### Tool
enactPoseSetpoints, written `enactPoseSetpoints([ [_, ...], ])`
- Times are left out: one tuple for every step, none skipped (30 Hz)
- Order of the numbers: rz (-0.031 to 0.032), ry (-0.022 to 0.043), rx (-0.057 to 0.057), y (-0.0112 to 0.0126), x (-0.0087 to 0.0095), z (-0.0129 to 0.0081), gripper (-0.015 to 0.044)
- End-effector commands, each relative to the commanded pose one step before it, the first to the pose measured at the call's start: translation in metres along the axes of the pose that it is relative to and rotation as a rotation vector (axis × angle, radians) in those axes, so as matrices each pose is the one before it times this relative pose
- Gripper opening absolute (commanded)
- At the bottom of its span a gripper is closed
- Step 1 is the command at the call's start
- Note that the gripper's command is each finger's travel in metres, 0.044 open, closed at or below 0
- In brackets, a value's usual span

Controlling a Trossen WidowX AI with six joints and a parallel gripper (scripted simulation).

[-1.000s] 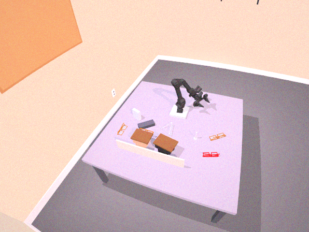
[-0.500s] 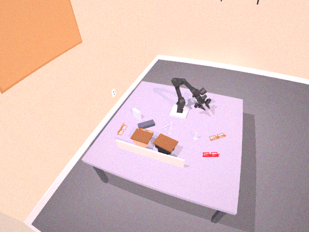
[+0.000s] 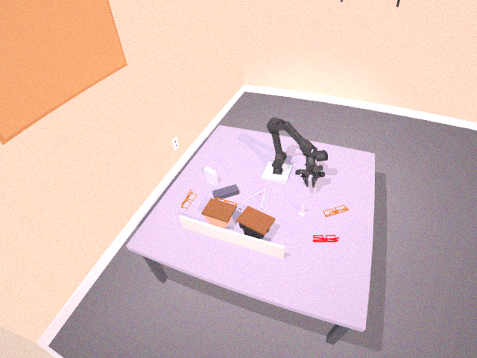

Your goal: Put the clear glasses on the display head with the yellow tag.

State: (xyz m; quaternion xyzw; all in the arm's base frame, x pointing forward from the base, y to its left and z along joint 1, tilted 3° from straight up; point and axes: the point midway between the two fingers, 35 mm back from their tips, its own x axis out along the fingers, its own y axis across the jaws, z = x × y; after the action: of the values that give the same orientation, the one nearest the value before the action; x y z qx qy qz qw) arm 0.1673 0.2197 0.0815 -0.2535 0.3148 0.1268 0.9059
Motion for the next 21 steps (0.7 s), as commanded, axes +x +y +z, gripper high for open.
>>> enactPoseSetpoints([
  [-0.04838, 0.15659, -0.0056, -0.03233, 0.02458, -0.0033, 0.02],
  [-0.00826, 0.03948, 0.0038, -0.00879, 0.00592, -0.00033, 0.02],
  [-0.00655, 0.03933, 0.0049, -0.00888, 0.0057, -0.00043, 0.02],
  [-0.00484, 0.0391, 0.006, -0.00897, 0.00547, -0.00054, 0.02],
  [-0.00313, 0.03877, 0.007, -0.00904, 0.00523, -0.00065, 0.02],
  [-0.0073, 0.02858, 0.0122, -0.01028, 0.00515, -0.00027, 0.02],
  [-0.00626, 0.02822, 0.0127, -0.01032, 0.00499, -0.00043, 0.02],
  [-0.00517, 0.0274, 0.013, -0.01021, 0.00475, -0.00058, 0.02],
  [-0.00083, 0.03048, 0.011, -0.00913, 0.00419, -0.00113, 0.02],
  [0.00078, 0.03133, 0.0117, -0.00929, 0.00407, -0.00134, 0.02],
  [0.00202, 0.03072, 0.0124, -0.0093, 0.00386, -0.00147, 0.02],
  [0.00559, 0.03238, 0.0114, -0.00849, 0.00338, -0.00183, 0.02],
  [0.00812, 0.03286, 0.0114, -0.00806, 0.003, -0.00206, 0.02],
  [0.00945, 0.03207, 0.0122, -0.00804, 0.00276, -0.00215, 0.02],
  [0.01076, 0.0312, 0.0131, -0.008, 0.0025, -0.00224, 0.02],
  [0.01296, 0.03305, 0.015, -0.00882, 0.0025, -0.00249, 0.02],
  [0.01485, 0.03263, 0.0163, -0.00898, 0.00225, -0.00267, 0.02],
  [0.01639, 0.03128, 0.0173, -0.00891, 0.00192, -0.00277, 0.02],
  [0.01788, 0.02985, 0.0182, -0.00882, 0.00159, -0.00287, 0.02],
  [0.01931, 0.02834, 0.019, -0.00873, 0.00126, -0.00296, 0.02],
  [0.02068, 0.02675, 0.0198, -0.00862, 0.00093, -0.00305, 0.02],
])
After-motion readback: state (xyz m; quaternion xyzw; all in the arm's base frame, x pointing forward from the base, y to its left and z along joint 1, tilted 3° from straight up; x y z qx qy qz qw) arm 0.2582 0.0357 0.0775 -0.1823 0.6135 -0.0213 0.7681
